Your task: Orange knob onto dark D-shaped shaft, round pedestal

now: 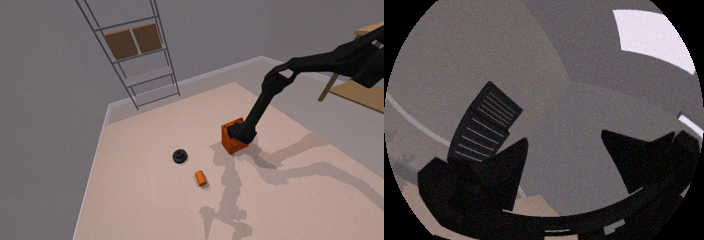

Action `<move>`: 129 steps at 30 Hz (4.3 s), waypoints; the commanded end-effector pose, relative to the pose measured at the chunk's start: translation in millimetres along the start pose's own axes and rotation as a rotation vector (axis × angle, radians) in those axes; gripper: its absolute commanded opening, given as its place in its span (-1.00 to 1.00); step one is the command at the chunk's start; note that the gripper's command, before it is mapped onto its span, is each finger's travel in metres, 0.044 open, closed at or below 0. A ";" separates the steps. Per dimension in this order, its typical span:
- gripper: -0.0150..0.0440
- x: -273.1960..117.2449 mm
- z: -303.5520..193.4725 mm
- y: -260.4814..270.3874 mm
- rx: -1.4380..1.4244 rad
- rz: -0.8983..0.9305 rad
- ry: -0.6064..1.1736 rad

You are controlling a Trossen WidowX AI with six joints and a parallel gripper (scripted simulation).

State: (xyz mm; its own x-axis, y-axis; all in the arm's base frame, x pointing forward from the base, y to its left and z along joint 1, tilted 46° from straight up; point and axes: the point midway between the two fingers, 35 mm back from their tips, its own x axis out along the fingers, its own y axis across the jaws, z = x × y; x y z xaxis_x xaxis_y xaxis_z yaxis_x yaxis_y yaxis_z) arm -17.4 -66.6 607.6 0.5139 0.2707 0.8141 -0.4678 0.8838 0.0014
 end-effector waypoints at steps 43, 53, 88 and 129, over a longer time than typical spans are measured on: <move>1.00 -192.1 -559.9 22.1 1.399 -1.100 1.902; 1.00 -265.5 -567.7 20.0 2.021 -1.982 1.784; 1.00 -286.2 -598.9 47.0 2.020 -1.983 1.783; 0.21 -294.7 -613.2 64.1 2.026 -1.980 1.785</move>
State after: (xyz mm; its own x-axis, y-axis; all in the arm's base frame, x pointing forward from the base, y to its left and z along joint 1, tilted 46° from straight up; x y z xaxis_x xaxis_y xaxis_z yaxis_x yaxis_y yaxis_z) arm 242.6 144.0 11.7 -0.0549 0.8289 -0.5567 0.9981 0.0606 -0.0082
